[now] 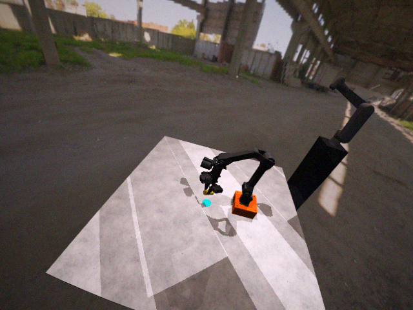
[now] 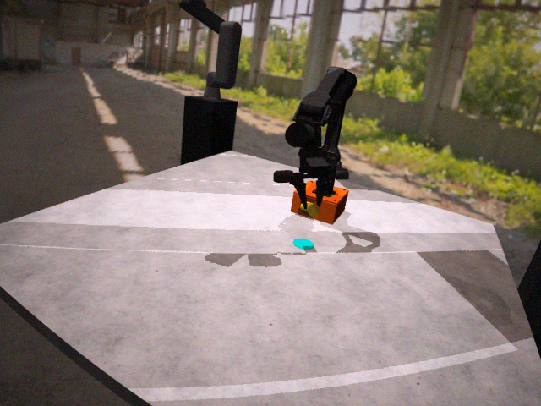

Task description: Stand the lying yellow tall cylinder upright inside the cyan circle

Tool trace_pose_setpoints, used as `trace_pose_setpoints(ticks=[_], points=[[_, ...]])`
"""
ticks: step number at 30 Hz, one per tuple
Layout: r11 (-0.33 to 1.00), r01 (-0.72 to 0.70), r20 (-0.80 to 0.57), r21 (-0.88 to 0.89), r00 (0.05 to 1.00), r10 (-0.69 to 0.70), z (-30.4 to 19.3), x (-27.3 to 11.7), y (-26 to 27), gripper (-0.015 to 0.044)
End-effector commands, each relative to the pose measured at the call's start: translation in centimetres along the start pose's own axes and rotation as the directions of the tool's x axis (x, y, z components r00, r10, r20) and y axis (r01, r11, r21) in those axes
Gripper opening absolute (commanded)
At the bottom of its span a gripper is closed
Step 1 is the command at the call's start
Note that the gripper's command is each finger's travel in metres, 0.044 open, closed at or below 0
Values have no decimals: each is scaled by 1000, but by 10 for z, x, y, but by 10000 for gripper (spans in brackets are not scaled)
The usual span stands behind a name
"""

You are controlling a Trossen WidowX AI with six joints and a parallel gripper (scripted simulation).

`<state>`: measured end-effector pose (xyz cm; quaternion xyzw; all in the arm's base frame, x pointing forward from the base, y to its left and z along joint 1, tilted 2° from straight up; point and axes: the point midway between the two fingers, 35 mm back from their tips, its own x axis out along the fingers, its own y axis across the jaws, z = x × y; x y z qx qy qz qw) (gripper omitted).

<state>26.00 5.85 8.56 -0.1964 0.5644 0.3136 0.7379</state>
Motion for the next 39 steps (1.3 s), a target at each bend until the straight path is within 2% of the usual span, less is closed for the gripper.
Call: trace_pose_setpoints(ticks=[1,39], points=[[1000,-14,34,6,999,13,0,3,-1,105],[996,-76,300,49,952,58,2,14,-12,105]])
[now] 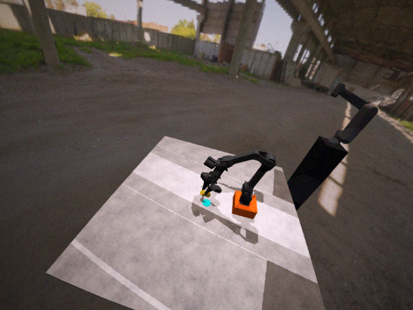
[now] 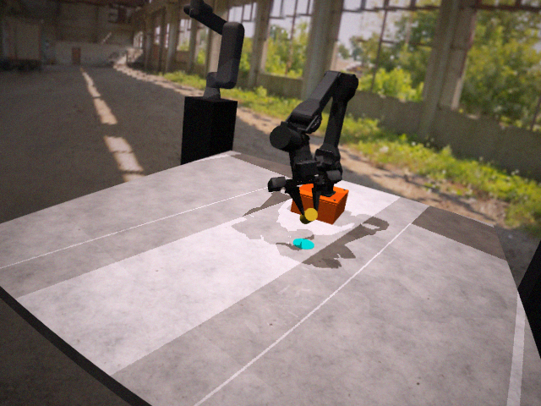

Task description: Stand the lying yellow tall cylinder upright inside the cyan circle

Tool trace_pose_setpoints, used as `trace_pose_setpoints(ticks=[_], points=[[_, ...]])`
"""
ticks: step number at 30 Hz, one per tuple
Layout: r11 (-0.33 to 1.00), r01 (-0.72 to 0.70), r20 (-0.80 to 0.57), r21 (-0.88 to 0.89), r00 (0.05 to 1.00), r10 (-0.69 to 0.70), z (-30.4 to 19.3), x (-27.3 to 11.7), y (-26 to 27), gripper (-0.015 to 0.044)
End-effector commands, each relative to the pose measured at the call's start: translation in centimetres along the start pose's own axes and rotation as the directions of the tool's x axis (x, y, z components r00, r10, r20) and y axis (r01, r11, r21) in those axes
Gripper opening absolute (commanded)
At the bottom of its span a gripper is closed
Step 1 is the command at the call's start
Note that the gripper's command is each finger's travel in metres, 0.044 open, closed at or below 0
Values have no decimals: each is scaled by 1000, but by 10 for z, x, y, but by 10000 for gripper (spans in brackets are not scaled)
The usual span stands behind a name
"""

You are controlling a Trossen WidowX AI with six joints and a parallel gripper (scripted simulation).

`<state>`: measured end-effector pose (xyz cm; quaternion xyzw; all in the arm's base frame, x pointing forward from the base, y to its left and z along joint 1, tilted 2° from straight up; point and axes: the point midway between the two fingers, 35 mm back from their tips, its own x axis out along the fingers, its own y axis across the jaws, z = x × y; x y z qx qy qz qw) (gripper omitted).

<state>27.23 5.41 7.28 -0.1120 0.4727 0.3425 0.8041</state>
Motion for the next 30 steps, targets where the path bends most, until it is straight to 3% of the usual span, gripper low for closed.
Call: trace_pose_setpoints(ticks=[1,30], points=[[1000,-10,35,0,999,10,0,1,0,105],[999,-32,237,1,971,31,-3,-1,-7,105]])
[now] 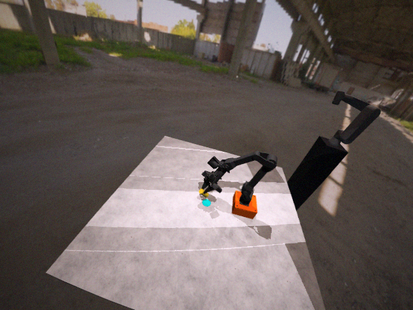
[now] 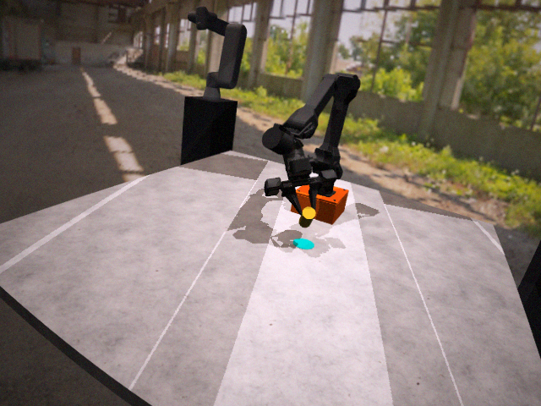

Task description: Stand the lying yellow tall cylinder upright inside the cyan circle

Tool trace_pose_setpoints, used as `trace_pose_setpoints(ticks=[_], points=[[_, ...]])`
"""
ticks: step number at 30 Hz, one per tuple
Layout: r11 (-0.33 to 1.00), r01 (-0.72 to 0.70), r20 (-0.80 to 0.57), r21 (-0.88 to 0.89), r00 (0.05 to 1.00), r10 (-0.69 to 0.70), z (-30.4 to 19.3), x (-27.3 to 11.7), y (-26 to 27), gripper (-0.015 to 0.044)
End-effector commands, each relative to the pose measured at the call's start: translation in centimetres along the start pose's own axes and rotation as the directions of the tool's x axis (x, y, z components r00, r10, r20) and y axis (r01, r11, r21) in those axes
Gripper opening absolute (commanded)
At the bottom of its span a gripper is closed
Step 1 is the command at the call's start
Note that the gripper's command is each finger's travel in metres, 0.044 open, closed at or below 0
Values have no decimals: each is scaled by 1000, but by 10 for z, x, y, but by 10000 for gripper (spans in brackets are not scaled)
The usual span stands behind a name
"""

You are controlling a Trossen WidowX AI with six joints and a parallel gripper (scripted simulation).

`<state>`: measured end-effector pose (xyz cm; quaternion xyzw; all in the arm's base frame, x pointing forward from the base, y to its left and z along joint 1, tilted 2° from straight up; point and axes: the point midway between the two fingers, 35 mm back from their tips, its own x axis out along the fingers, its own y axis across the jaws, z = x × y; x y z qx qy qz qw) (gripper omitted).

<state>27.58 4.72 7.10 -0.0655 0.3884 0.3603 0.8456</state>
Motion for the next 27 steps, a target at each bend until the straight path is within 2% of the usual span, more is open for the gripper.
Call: trace_pose_setpoints(ticks=[1,27], points=[[1000,-7,35,-5,999,7,-1,-1,0,105],[999,-15,209,-30,978,21,-3,-9,-2,105]])
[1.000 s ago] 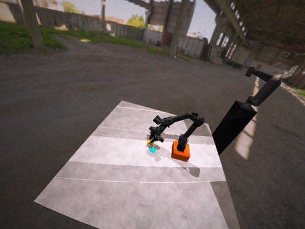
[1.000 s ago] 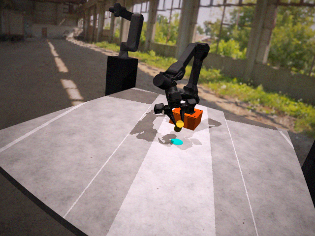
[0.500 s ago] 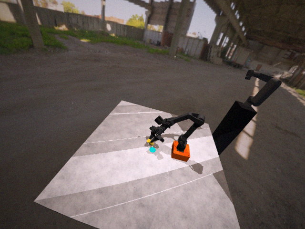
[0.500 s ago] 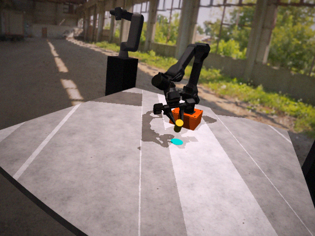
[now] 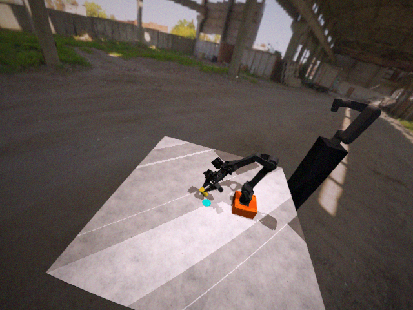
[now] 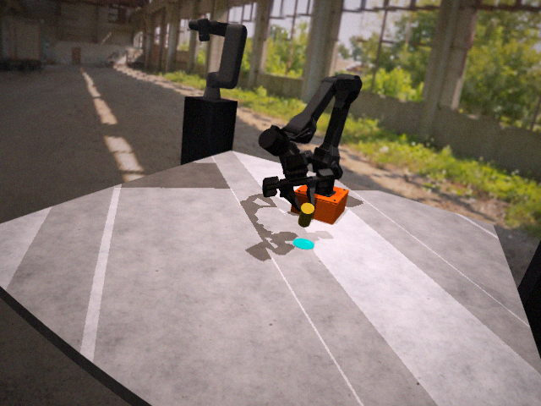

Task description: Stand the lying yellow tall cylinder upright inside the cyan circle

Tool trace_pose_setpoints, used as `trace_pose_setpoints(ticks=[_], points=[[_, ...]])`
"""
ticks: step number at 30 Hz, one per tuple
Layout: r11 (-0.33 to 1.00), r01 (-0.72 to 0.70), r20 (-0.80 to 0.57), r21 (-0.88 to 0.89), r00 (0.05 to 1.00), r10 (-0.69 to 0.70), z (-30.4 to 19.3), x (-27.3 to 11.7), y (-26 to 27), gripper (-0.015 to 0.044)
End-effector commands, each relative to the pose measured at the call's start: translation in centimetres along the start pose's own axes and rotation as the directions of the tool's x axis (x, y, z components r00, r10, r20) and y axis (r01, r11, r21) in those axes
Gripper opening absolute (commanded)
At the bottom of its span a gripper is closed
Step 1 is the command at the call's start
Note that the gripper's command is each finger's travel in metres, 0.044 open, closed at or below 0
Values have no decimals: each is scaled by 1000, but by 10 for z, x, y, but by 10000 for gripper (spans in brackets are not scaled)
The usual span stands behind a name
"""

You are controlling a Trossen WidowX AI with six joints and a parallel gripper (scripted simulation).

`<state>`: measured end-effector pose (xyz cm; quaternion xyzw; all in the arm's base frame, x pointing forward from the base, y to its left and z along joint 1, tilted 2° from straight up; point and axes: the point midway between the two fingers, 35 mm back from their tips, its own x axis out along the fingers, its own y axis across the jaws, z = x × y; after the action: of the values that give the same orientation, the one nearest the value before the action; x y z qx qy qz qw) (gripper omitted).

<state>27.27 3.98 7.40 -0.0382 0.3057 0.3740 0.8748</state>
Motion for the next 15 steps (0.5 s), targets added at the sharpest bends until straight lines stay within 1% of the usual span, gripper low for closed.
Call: trace_pose_setpoints(ticks=[1,15], points=[[1000,-6,34,-10,999,6,0,-2,1,105],[999,-8,124,-34,992,12,-1,-8,2,105]])
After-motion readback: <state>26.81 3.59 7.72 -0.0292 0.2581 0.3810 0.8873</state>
